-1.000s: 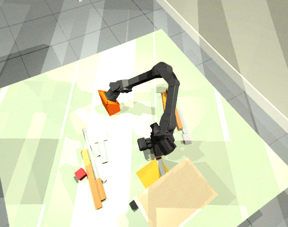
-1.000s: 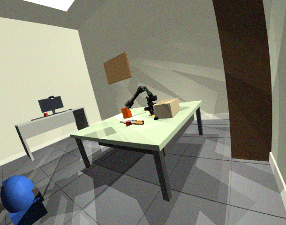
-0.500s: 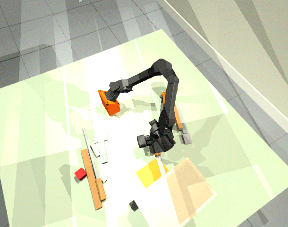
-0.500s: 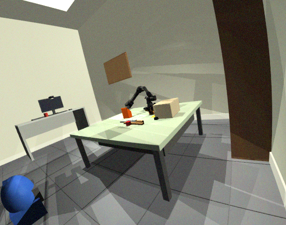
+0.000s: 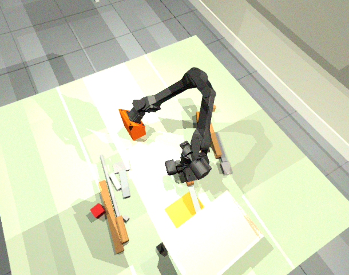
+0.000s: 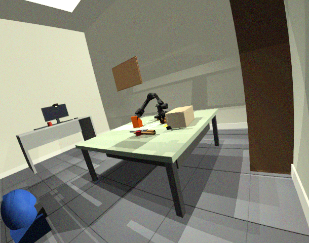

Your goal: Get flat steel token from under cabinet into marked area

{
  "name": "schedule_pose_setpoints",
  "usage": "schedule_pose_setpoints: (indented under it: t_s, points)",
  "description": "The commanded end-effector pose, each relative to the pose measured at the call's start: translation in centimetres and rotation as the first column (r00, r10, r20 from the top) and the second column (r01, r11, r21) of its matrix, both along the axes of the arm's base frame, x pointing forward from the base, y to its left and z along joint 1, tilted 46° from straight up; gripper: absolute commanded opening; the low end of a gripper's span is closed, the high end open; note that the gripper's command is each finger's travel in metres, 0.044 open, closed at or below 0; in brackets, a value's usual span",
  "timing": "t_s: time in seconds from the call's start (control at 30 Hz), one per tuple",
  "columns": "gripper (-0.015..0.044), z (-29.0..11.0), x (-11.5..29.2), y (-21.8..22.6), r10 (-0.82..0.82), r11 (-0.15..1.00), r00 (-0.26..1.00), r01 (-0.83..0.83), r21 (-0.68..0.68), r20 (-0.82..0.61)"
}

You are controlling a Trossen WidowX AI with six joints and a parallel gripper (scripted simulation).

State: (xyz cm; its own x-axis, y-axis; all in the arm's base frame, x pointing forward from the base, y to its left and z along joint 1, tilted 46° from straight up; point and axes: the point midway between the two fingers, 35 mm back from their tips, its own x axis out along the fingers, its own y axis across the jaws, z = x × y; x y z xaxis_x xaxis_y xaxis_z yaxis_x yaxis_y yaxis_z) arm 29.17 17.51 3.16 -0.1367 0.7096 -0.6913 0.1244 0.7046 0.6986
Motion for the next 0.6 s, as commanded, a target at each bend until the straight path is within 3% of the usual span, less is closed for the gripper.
schedule_pose_setpoints:
  t_s: [0.0,0.57]
  points:
    - [0.0,0.0,-0.7,0.0,0.0,1.0,1.0,0.0,-0.001,-0.003]
    - [0.0,0.5,-2.6,0.1,0.0,1.0,1.0,0.0,-0.001,-0.005]
